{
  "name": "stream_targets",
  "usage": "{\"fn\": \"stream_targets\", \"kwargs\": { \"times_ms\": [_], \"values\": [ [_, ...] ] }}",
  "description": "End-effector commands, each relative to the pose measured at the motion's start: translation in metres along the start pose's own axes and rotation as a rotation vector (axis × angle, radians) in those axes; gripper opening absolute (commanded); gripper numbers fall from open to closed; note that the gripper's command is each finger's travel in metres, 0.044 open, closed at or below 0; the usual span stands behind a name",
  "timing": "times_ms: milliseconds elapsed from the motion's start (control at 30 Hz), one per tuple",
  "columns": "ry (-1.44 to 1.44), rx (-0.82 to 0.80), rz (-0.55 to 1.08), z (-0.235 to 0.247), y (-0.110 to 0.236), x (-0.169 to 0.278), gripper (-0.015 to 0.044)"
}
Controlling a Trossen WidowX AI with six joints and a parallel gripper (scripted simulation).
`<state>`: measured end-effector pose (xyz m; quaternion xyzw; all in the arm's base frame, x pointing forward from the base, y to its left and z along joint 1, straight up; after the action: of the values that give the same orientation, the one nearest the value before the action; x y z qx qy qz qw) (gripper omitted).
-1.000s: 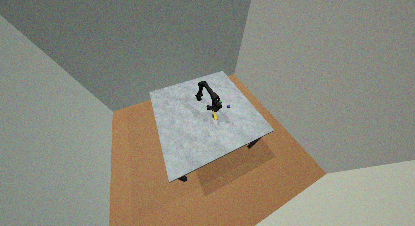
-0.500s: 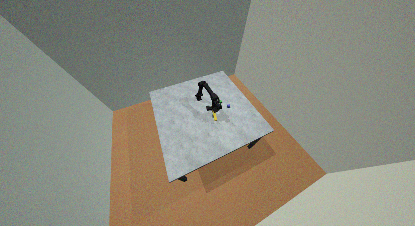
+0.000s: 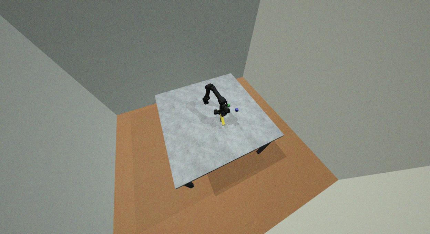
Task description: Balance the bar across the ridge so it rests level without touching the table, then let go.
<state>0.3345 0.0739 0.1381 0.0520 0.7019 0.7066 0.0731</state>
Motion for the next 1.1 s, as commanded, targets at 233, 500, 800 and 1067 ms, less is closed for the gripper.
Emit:
{"fn": "stream_targets", "kwargs": {
  "times_ms": [233, 500, 800, 1067],
  "values": [
    [0.002, -0.003, -0.001, 0.0004, -0.0013, -0.0003, 0.0],
    [0.002, -0.003, -0.001, 0.0004, -0.002, -0.0004, 0.0],
    [0.002, -0.003, -0.001, 0.0004, -0.0027, -0.0004, 0.0],
    [0.002, -0.003, -0.001, 0.0004, -0.0033, -0.0004, 0.0]
  ]
}}
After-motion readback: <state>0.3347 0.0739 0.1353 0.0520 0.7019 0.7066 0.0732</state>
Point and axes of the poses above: the point midway between the two fingers, 35 mm back from their tips, its own y axis back along the fingers, its own z axis across the jaws, x = y × z, the point moved 2 cm from there along y, back along the fingers, and after that the axes turned 5 degrees about y, right-handed, at the moved point
